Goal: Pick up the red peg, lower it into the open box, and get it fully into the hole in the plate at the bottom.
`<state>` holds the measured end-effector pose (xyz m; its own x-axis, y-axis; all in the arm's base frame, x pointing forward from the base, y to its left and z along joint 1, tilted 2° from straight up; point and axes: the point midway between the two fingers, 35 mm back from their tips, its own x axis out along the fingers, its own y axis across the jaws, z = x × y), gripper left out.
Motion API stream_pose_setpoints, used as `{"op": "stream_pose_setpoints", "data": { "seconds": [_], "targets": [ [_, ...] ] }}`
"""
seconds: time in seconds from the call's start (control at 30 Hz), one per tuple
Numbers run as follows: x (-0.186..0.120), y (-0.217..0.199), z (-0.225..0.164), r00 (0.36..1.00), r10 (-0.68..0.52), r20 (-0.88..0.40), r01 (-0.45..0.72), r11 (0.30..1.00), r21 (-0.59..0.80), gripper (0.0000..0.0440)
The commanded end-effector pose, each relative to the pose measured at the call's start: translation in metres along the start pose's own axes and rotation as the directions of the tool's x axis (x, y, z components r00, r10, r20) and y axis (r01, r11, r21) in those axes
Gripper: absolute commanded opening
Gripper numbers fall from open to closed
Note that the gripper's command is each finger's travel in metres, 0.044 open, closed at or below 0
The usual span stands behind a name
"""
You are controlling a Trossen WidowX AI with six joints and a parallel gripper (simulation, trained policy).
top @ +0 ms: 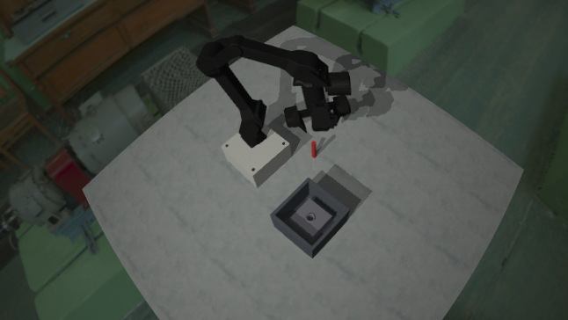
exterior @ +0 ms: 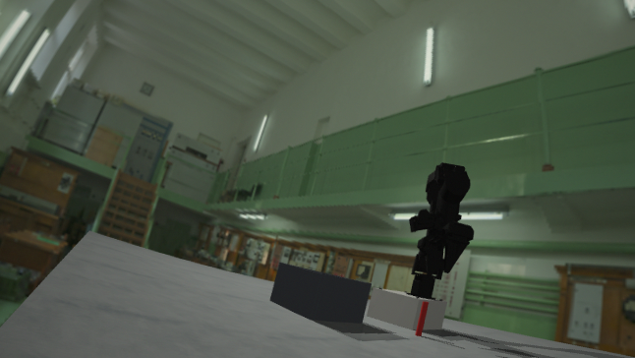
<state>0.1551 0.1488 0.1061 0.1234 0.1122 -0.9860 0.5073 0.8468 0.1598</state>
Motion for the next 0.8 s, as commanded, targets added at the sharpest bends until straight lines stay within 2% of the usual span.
{"op": "stream_pose_setpoints", "data": {
  "seconds": [0.0, 0.3, 0.67, 0.77],
  "targets": [
    [0.015, -0.008, 0.005, 0.998, -0.066, 0.004, 0.066, 0.996, 0.063, 0.0440],
    [0.055, -0.022, 0.011, 0.987, -0.159, 0.001, 0.156, 0.968, 0.197, 0.0440],
    [0.101, -0.029, 0.011, 0.989, -0.143, 0.018, 0.132, 0.946, 0.296, 0.0439],
    [0.110, -0.031, 0.010, 0.990, -0.141, 0.019, 0.128, 0.940, 0.317, 0.0422]
  ]
}}
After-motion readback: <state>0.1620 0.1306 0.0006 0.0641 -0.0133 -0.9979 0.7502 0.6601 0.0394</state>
